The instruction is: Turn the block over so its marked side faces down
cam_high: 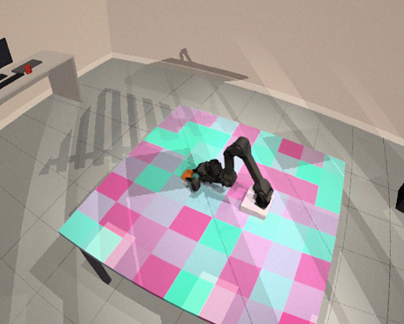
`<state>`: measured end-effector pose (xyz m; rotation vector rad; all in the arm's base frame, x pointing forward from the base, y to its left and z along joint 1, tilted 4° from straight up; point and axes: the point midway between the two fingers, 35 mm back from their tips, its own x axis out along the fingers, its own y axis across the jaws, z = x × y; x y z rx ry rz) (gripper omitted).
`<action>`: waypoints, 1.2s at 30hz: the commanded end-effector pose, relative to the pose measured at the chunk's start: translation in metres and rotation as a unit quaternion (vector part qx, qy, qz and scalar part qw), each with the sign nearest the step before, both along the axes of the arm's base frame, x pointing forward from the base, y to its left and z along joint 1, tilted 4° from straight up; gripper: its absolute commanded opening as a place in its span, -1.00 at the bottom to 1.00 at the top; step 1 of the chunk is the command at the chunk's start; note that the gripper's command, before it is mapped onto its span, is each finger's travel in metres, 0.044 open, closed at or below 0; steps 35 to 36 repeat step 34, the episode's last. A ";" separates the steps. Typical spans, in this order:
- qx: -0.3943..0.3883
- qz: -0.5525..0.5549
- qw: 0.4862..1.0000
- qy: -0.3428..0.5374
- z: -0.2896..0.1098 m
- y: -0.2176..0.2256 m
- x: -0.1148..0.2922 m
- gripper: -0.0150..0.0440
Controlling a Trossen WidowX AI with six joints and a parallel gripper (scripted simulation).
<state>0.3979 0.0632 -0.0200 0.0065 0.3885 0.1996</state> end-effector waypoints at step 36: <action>0.002 0.000 1.000 0.000 0.000 0.000 0.000 1.00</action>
